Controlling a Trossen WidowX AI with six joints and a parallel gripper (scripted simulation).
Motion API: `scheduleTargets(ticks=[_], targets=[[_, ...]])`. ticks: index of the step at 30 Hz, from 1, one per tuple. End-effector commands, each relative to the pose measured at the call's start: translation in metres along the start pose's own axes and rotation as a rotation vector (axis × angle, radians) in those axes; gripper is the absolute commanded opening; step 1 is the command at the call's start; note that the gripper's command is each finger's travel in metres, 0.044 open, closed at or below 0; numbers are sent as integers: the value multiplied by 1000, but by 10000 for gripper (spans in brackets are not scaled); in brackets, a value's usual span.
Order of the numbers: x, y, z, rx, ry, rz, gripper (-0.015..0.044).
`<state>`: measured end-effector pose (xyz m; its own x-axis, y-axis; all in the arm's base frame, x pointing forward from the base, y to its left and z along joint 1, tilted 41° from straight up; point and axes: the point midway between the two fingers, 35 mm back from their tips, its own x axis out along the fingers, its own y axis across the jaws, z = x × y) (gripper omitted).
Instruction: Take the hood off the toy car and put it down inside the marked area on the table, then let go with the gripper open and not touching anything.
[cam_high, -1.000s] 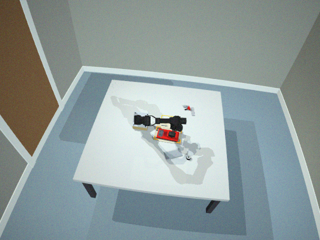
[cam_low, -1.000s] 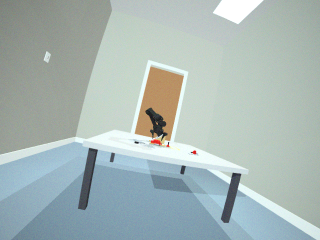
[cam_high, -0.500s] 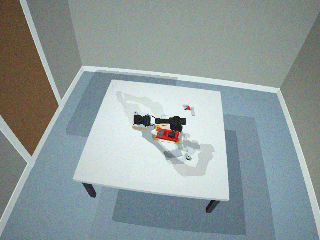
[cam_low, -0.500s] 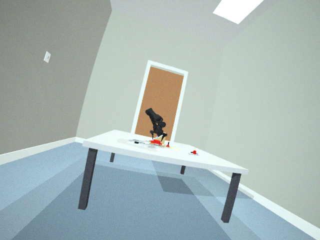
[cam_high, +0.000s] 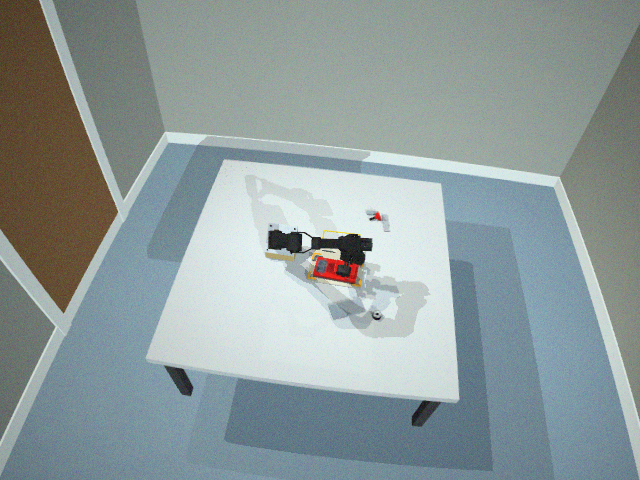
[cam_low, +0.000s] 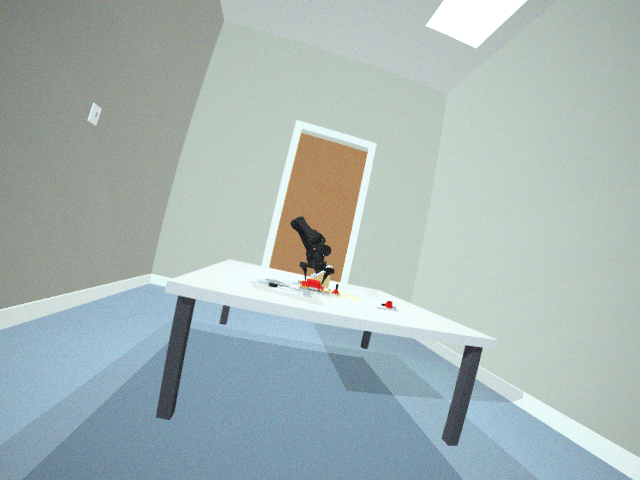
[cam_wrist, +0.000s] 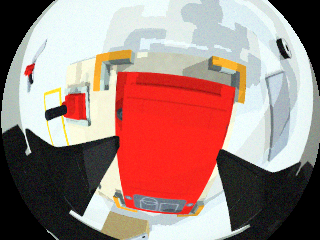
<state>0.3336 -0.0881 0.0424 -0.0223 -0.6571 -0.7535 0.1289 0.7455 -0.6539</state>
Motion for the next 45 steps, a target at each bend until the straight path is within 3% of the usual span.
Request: scheduleTargets(ticks=[1, 11, 22, 45], targets=[[0, 0, 0, 1, 0, 0, 361], [0, 0, 0, 1, 0, 0, 275], [-6, 0, 0, 0, 0, 1, 0], [-21, 1, 0, -1, 0, 2, 0]])
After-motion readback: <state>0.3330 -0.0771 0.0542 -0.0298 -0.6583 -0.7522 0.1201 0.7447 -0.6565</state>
